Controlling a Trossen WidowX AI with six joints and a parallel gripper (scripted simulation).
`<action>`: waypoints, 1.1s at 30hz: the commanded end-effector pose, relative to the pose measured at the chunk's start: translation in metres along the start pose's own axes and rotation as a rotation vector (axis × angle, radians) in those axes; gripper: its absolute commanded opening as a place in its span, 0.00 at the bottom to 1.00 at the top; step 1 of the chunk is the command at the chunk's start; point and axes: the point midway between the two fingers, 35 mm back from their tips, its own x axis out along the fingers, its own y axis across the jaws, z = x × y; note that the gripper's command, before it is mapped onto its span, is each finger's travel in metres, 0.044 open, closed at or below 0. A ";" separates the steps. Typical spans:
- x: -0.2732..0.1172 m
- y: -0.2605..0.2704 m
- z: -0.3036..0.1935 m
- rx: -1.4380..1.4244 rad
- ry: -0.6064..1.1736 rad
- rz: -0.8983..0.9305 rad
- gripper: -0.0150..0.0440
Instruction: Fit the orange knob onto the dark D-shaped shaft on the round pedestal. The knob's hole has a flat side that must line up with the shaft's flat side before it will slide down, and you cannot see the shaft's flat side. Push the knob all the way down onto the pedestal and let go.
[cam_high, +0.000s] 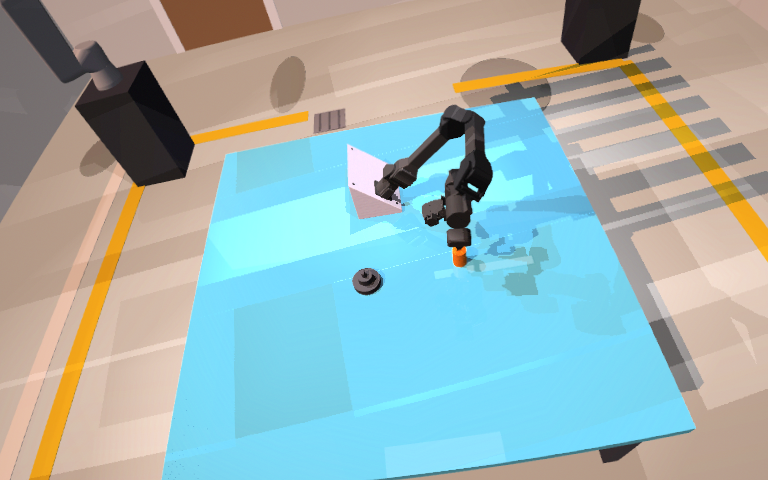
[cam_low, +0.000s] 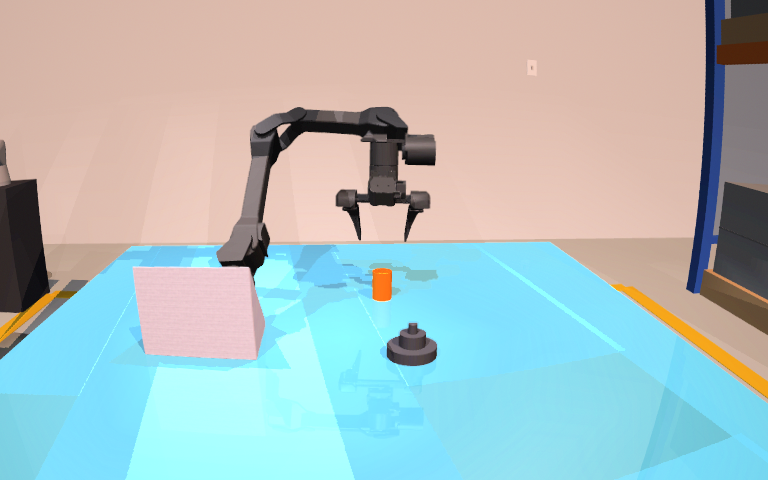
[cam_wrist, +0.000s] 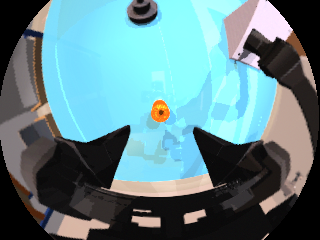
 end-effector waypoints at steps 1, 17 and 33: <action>-0.001 0.000 -0.001 -0.020 0.010 0.004 1.00; 0.000 0.000 -0.001 -1.483 0.005 0.011 1.00; 0.000 0.000 -0.001 -1.812 0.004 0.012 1.00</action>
